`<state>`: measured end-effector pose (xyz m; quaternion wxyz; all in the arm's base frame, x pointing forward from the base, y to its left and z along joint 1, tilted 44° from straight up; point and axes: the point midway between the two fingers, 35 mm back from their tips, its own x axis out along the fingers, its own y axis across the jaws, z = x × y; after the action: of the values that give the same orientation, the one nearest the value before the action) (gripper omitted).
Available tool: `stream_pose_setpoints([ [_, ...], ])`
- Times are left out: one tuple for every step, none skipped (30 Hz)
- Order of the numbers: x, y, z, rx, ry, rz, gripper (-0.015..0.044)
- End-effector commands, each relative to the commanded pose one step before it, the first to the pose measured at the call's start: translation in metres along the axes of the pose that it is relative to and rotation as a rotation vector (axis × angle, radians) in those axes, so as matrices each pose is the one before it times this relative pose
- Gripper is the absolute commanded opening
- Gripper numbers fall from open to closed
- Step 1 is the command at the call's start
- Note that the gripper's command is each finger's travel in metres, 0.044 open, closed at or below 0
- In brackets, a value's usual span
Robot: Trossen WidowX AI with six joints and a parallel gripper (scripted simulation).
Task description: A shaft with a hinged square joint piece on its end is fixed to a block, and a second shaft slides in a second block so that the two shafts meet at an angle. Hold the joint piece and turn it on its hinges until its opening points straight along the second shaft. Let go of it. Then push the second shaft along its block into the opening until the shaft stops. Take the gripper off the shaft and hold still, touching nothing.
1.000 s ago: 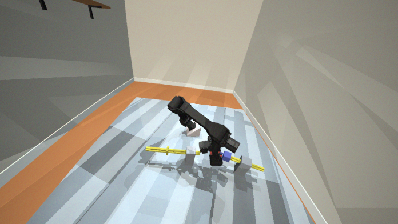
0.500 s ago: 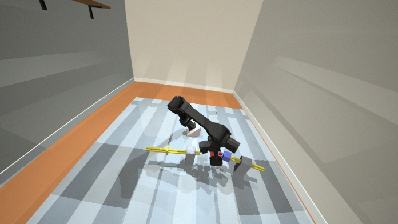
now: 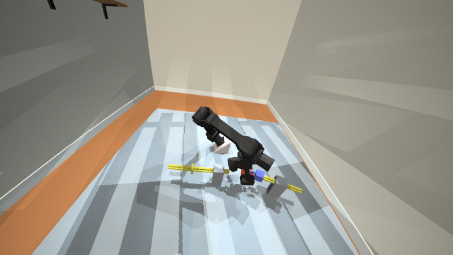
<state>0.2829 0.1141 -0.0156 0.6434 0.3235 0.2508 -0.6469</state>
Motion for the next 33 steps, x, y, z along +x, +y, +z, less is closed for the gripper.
stream_pose_setpoints([
  [-0.02153, 0.00098, 0.00079, -0.0056, 0.05419, 0.0112, 0.044],
  [-0.00163, -0.00011, 0.00006, -0.0006, 0.0042, 0.00011, 0.044],
  [0.0, 0.0, 0.0, 0.0, 0.0, 0.0, 0.044],
  [0.0, 0.0, 0.0, 0.0, 0.0, 0.0, 0.044],
  [0.0, 0.0, 0.0, 0.0, 0.0, 0.0, 0.044],
  [0.0, 0.0, 0.0, 0.0, 0.0, 0.0, 0.044],
  [-0.00078, 0.00014, -0.00015, -0.0057, 0.00051, 0.00061, 0.044],
  [-0.00234, 0.00043, -0.00045, -0.017, 0.0015, 0.00186, 0.044],
  [-0.0039, 0.00069, -0.00073, -0.0283, 0.00244, 0.00313, 0.044],
  [-0.00472, 0.0008, -0.00083, -0.0342, 0.00283, 0.00384, 0.044],
  [-0.00473, 0.00077, -0.00078, -0.0342, 0.00271, 0.00391, 0.044],
  [-0.00474, 0.00074, -0.00073, -0.0342, 0.0026, 0.00397, 0.044],
  [-0.00475, 0.0007, -0.00068, -0.0342, 0.00248, 0.00403, 0.044],
  [-0.00476, 0.00066, -0.00064, -0.0342, 0.00236, 0.00408, 0.044],
  [-0.00476, 0.00062, -0.0006, -0.0342, 0.00223, 0.00413, 0.044],
  [-0.00477, 0.00058, -0.00057, -0.0343, 0.00211, 0.00418, 0.044],
  [-0.00477, 0.00054, -0.00053, -0.0343, 0.00199, 0.00422, 0.044],
  [-0.00478, 0.00049, -0.0005, -0.0343, 0.00186, 0.00426, 0.044],
  [-0.00478, 0.00045, -0.00047, -0.0343, 0.00174, 0.0043, 0.044],
  [-0.00479, 0.0004, -0.00045, -0.0343, 0.00161, 0.00433, 0.044],
  [-0.00479, 0.00035, -0.00043, -0.0343, 0.00149, 0.00436, 0.044],
  [-0.00479, 0.0003, -0.00041, -0.0344, 0.00136, 0.00438, 0.044],
  [-0.00479, 0.00026, -0.0004, -0.0344, 0.00123, 0.0044, 0.044],
  [-0.00479, 0.00021, -0.00039, -0.0344, 0.00111, 0.00442, 0.044],
  [-0.00478, 0.00016, -0.00038, -0.0344, 0.00098, 0.00444, 0.044],
  [-0.00478, 0.00011, -0.00037, -0.0344, 0.00085, 0.00445, 0.044],
  [-0.00478, 0.00006, -0.00037, -0.0344, 0.00073, 0.00445, 0.044],
  [-0.00477, 0.00001, -0.00037, -0.0345, 0.0006, 0.00446, 0.044],
  [-0.00477, -0.00004, -0.00038, -0.0345, 0.00047, 0.00446, 0.044],
  [-0.00476, -0.00009, -0.00039, -0.0345, 0.00035, 0.00445, 0.044],
  [-0.00475, -0.00014, -0.0004, -0.0345, 0.00022, 0.00444, 0.044],
  [-0.00474, -0.00019, -0.00042, -0.0345, 0.0001, 0.00443, 0.044],
  [-0.00473, -0.00024, -0.00043, -0.0345, -0.00003, 0.00442, 0.044],
])
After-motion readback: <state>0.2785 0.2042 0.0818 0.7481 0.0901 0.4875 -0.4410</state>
